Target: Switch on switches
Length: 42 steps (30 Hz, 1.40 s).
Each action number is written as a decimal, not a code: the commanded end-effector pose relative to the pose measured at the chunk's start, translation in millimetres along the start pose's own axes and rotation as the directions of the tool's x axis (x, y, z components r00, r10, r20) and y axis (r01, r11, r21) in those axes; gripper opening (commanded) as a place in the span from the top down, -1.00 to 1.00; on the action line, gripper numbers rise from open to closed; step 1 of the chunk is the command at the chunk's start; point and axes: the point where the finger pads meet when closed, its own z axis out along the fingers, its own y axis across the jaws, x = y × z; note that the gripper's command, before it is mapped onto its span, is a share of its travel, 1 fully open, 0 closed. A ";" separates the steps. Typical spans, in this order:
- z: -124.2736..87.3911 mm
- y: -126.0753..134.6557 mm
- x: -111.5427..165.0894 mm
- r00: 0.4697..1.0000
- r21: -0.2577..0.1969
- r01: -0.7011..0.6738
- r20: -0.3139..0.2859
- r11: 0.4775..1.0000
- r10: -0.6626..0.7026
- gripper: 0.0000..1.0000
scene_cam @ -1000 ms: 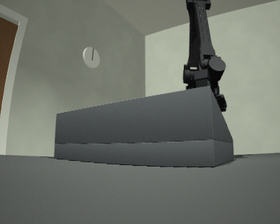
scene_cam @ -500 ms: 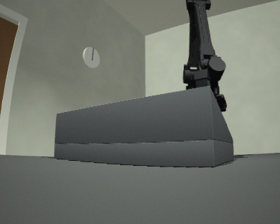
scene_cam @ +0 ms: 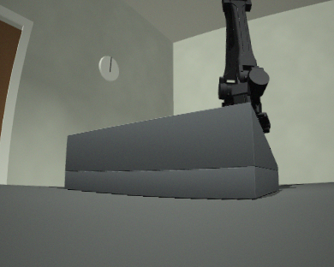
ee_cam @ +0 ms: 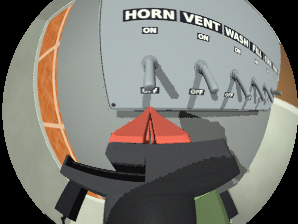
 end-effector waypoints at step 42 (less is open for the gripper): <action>-5.3 3.8 -37.6 0.999 -0.012 -0.003 0.036 1.000 0.004 1.00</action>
